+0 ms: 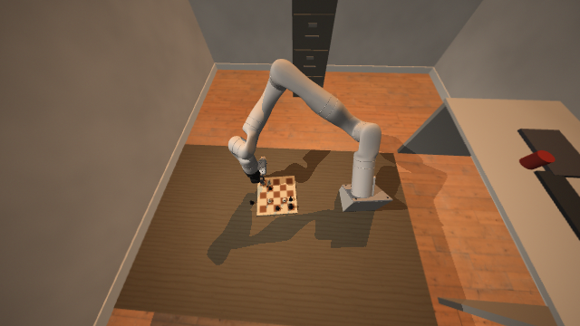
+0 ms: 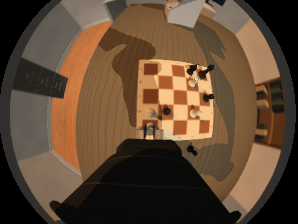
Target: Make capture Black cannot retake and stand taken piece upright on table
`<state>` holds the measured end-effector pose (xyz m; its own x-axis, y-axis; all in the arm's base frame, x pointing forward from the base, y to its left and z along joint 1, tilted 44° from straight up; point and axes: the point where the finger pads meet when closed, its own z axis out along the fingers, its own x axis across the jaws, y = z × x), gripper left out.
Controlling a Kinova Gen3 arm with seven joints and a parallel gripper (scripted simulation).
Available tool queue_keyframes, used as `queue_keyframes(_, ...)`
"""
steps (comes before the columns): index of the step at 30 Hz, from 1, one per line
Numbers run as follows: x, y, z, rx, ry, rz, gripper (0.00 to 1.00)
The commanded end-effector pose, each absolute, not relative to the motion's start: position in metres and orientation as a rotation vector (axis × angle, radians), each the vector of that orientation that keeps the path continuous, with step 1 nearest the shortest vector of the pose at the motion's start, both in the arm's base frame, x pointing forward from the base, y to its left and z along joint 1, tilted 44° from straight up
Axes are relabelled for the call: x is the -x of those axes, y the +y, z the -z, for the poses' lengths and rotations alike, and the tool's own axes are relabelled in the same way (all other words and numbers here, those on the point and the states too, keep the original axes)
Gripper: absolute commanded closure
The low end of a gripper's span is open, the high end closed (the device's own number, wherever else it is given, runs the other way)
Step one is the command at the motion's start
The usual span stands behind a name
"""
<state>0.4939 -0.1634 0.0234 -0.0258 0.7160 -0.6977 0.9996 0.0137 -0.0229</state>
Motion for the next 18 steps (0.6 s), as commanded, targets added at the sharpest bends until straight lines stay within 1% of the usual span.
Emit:
queue_keyframes(1,-0.4946,-0.1625,-0.0240,-1.752,1.794,0.734,0.68)
queue_keyframes(2,-0.4946,-0.1625,-0.0240,-1.752,1.794,0.734,0.52)
queue_keyframes(6,-0.4946,-0.1625,-0.0240,-1.752,1.794,0.734,0.52)
queue_keyframes(7,-0.4946,-0.1625,-0.0240,-1.752,1.794,0.734,0.37)
queue_keyframes(9,-0.4946,-0.1625,-0.0240,-1.752,1.794,0.734,0.37)
queue_keyframes(10,-0.4946,-0.1625,-0.0240,-1.752,1.794,0.734,0.21)
queue_keyframes(18,-0.4946,-0.1625,-0.0240,-1.752,1.794,0.734,0.21)
